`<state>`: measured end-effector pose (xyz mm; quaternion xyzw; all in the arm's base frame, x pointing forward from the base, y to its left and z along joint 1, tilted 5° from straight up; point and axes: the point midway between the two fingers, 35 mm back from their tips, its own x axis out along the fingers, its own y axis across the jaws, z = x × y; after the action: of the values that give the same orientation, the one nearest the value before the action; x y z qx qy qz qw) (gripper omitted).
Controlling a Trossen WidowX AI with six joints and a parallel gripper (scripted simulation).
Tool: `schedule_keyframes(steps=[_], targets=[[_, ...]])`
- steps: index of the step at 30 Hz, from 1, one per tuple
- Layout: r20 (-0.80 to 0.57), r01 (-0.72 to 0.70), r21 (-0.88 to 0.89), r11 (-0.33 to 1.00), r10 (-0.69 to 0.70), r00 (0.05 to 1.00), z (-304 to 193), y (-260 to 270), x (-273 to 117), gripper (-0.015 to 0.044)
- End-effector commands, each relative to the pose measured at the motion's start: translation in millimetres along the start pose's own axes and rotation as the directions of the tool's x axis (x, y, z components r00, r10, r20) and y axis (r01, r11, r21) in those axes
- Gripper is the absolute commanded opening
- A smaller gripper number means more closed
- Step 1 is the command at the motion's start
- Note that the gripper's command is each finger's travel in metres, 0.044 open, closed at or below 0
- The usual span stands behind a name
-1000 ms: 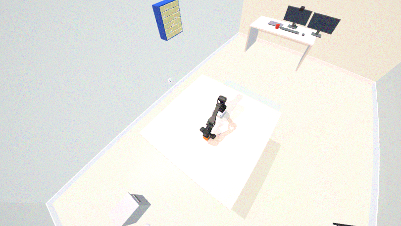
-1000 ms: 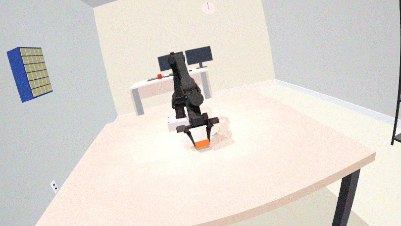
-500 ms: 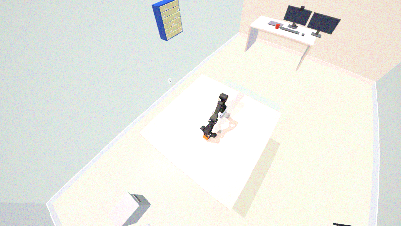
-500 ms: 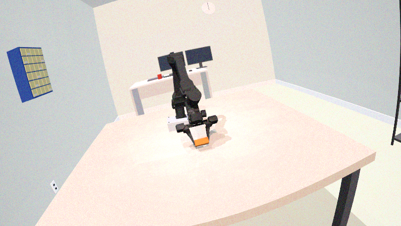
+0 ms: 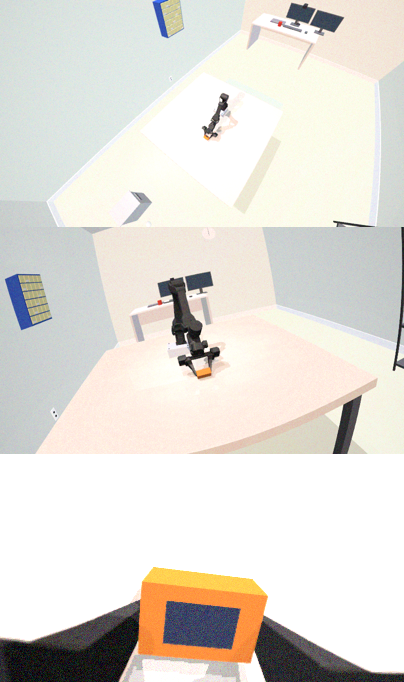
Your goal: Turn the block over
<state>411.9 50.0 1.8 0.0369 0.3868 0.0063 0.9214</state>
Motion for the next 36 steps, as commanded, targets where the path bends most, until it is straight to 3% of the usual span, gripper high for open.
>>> schedule_keyframes(steps=[1,24,36], targets=[[0.05,0.006,-0.002,1.0,-0.006,0.999,-3.2,-0.6,5.2,0.0],[0.383,0.004,0.011,1.0,-0.008,0.924,-17.4,-2.1,-5.6,0.0],[0.418,0.004,0.012,1.0,-0.009,0.909,-15.9,-2.3,-9.2,0.0]])
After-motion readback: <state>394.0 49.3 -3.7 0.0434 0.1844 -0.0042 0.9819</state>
